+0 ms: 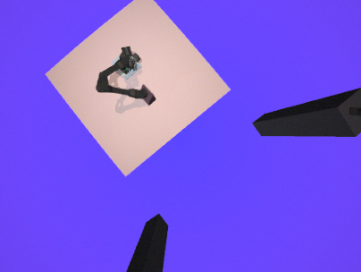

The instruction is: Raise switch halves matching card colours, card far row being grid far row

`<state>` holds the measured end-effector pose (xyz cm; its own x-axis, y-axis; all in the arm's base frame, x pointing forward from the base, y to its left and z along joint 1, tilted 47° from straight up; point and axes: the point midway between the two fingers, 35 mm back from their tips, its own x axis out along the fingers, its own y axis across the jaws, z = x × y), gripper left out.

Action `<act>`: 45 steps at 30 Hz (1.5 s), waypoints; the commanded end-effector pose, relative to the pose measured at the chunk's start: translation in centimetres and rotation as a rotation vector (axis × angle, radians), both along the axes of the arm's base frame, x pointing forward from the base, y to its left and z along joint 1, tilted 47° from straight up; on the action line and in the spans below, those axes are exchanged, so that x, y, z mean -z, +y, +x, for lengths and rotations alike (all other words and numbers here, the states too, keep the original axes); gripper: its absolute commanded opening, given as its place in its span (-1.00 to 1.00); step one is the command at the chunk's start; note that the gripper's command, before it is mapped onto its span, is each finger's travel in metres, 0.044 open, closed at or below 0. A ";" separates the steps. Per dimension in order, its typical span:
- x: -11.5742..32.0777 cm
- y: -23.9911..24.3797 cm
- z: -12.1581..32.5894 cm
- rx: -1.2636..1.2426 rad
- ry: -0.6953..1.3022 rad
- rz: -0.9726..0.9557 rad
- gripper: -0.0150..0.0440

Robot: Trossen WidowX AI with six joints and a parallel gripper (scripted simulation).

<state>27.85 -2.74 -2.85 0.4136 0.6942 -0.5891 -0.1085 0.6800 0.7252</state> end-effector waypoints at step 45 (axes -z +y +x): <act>-1.1 5.6 -3.2 0.010 -0.030 -0.004 -0.49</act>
<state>24.75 2.44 -1.19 0.4460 0.6859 -0.5751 -0.1365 0.6871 0.7136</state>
